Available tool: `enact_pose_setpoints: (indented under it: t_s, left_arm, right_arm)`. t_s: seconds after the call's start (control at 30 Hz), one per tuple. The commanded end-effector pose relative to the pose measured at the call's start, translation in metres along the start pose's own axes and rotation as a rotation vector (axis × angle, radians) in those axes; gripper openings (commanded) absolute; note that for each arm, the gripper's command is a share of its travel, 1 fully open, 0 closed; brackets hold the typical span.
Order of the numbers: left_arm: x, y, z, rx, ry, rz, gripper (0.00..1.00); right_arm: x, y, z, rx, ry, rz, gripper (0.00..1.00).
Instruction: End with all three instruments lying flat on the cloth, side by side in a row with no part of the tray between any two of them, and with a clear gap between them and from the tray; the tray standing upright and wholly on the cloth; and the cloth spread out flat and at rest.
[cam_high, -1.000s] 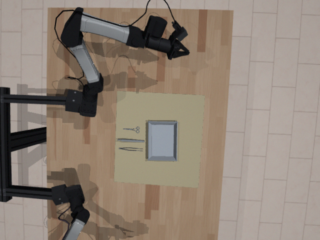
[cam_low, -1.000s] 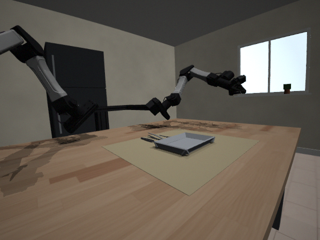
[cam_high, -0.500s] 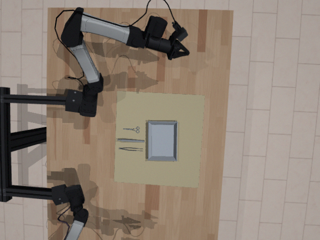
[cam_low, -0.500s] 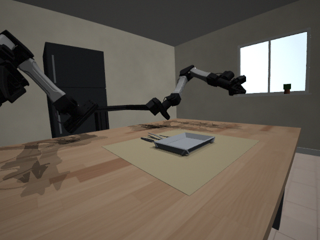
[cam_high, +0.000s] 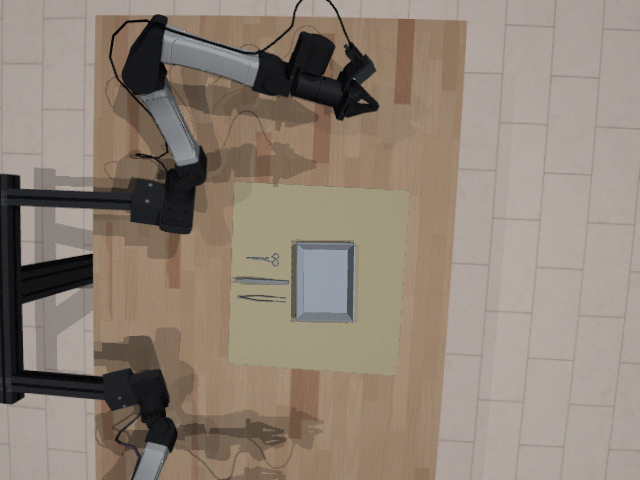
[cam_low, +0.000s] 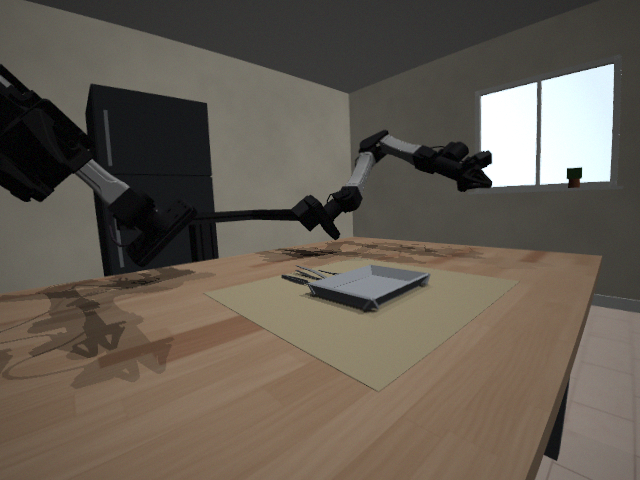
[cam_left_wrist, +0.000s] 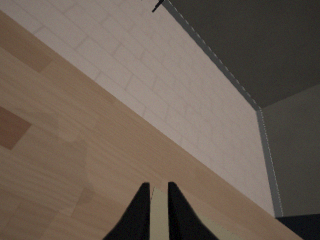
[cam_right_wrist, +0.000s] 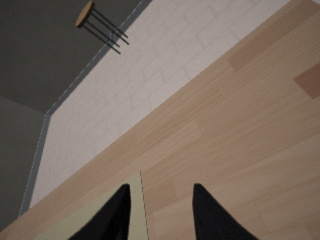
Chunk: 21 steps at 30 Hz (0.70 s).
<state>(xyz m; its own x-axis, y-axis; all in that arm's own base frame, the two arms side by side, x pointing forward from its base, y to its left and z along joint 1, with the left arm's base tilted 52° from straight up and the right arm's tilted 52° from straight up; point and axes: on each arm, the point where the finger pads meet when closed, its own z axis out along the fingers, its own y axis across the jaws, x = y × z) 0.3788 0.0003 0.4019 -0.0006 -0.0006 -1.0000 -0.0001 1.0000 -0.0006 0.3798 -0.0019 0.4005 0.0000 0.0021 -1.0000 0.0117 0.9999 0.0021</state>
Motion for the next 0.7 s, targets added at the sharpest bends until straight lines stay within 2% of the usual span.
enact_pose_setpoints:
  t_s: [0.0,0.27,0.5,0.53,0.67]
  left_arm:
    - [-0.011,-0.002,-0.002,0.003,-0.031,0.007,0.10]
    - [-0.012,-0.003,-0.001,0.005,-0.032,0.008,0.10]
    - [-0.012,-0.004,-0.001,0.006,-0.033,0.008,0.10]
    - [-0.013,-0.004,-0.001,0.007,-0.033,0.008,0.10]
    - [-0.013,-0.004,0.000,0.008,-0.034,0.008,0.10]
  right_arm:
    - [-0.025,0.009,-0.006,-0.030,-0.069,-0.011,0.33]
    - [-0.032,0.002,-0.013,-0.015,-0.086,-0.011,0.33]
    - [-0.015,0.005,-0.006,-0.025,-0.038,-0.007,0.33]
    - [-0.024,0.001,-0.010,-0.017,-0.057,-0.010,0.33]
    - [-0.023,0.002,-0.011,-0.020,-0.053,-0.009,0.33]
